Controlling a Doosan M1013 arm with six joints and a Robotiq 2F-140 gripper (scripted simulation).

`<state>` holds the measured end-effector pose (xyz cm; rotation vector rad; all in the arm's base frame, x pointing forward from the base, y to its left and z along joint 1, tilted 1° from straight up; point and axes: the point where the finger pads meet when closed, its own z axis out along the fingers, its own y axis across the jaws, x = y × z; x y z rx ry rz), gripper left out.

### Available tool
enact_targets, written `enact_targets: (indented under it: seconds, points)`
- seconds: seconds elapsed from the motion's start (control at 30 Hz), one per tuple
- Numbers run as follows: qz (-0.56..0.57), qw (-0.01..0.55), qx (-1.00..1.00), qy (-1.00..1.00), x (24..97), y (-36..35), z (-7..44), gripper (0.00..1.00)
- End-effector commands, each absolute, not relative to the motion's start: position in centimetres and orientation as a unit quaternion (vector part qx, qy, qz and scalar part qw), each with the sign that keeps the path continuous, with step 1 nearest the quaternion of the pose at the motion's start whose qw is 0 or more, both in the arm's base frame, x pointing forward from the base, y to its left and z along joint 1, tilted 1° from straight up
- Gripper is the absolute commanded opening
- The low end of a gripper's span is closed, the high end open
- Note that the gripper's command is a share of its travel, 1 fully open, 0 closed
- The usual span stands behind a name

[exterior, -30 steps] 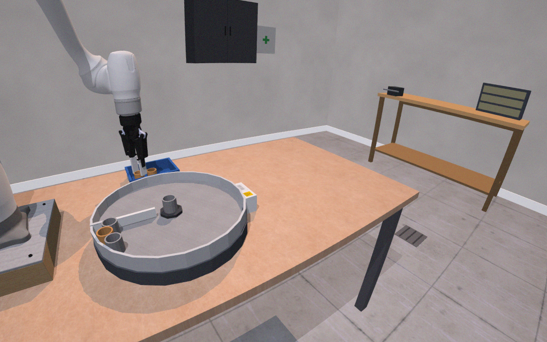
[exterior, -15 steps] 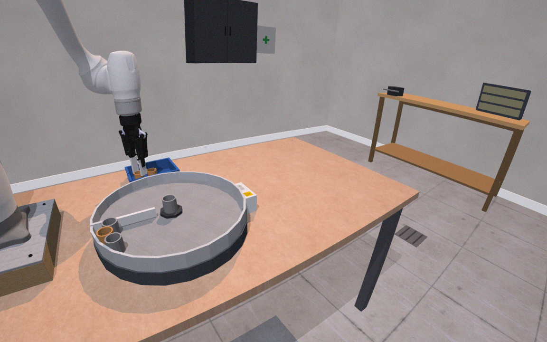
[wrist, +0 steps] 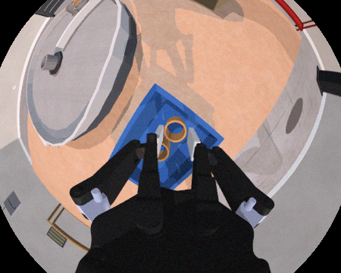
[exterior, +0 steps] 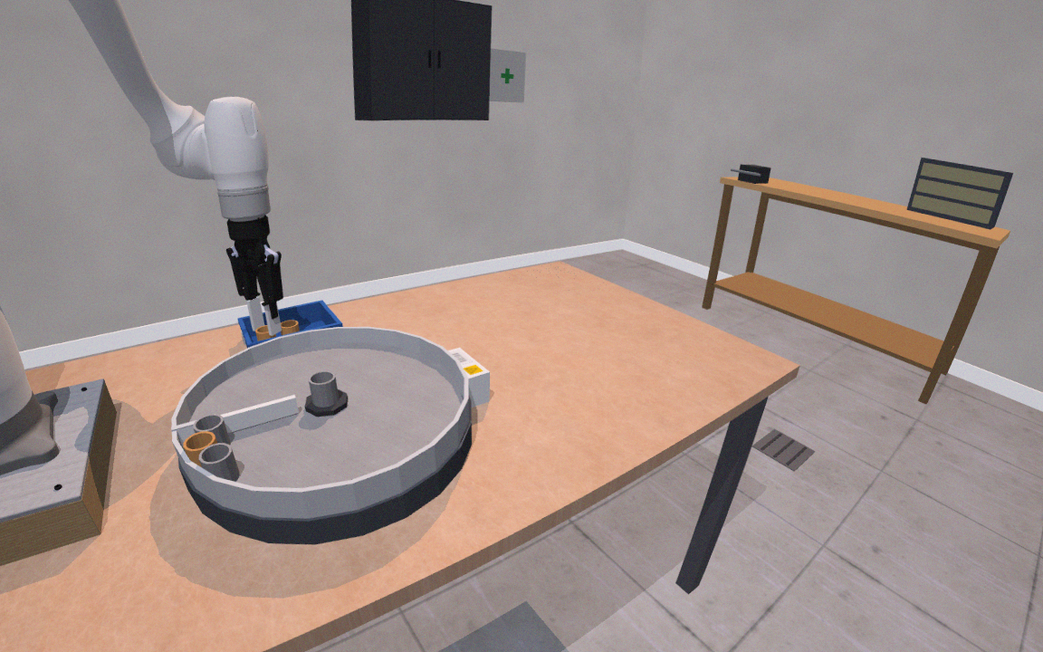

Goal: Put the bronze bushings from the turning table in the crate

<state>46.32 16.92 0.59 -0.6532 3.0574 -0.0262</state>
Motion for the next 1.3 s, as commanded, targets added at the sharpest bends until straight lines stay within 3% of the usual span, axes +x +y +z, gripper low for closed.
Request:
enact_targets:
  seconds: [0.0, 1.27]
  points:
    - [-0.008, 0.008, -0.209, 0.978, 46.32, 16.92, 0.59, 0.28]
    - [-0.008, 0.008, -0.209, 0.978, 46.31, 16.93, 0.92, 0.28]
